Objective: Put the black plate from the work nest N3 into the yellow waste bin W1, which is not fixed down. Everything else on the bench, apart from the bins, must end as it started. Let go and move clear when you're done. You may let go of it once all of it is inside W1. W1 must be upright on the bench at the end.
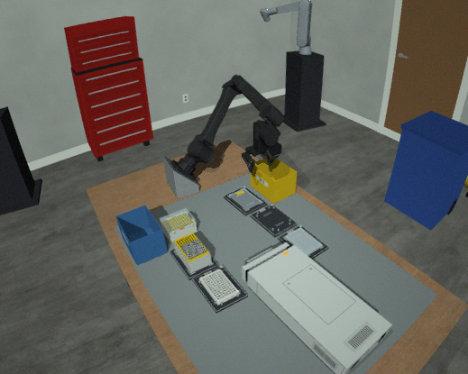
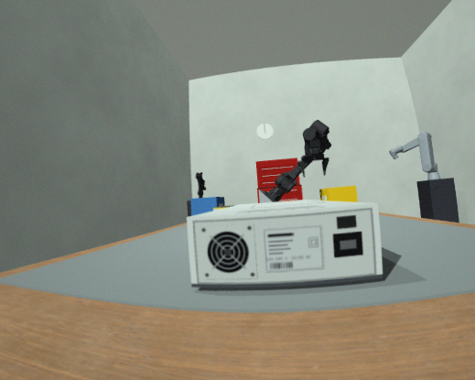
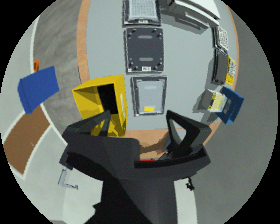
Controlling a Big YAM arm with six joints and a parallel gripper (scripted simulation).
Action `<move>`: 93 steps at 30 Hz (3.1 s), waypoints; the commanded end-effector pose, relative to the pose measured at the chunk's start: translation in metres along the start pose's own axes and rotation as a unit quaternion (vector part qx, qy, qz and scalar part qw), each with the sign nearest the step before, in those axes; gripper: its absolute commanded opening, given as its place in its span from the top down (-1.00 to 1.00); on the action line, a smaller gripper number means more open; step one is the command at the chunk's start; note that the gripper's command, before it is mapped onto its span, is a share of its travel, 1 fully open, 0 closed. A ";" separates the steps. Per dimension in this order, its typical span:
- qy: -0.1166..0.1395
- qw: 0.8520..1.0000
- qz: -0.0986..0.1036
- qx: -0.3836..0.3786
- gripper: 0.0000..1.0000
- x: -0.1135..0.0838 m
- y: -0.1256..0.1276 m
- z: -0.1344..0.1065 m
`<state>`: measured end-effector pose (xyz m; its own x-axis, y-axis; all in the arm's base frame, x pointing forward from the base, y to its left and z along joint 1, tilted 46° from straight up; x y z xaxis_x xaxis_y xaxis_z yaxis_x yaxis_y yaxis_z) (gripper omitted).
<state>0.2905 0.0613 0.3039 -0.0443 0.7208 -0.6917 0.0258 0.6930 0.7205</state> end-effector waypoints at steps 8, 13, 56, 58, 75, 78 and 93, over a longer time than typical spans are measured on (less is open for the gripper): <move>-0.005 1.000 -0.002 -0.023 -1.00 -0.022 -0.025 0.027; -0.005 1.000 -0.002 -0.023 -1.00 -0.026 -0.039 0.035; -0.006 1.000 -0.005 -0.023 -1.00 -0.074 -0.171 0.115; -0.004 1.000 -0.006 -0.024 -1.00 -0.075 -0.176 0.119; -0.001 1.000 -0.005 -0.023 -1.00 -0.074 -0.192 0.127; -0.001 1.000 -0.005 -0.023 -1.00 -0.074 -0.192 0.127; -0.001 1.000 -0.005 -0.023 -1.00 -0.074 -0.192 0.127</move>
<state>0.4105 -0.1194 0.2028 -0.0569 0.7202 -0.6914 -0.0015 0.6924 0.7215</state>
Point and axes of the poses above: the point where the finger pads meet when closed, its own x axis out along the fingers, its own y axis across the jaws, z = x × y, the point moved 8 cm from there along -x, back along the fingers, and after that the axes turned 9 degrees about x, right-handed, at the moved point
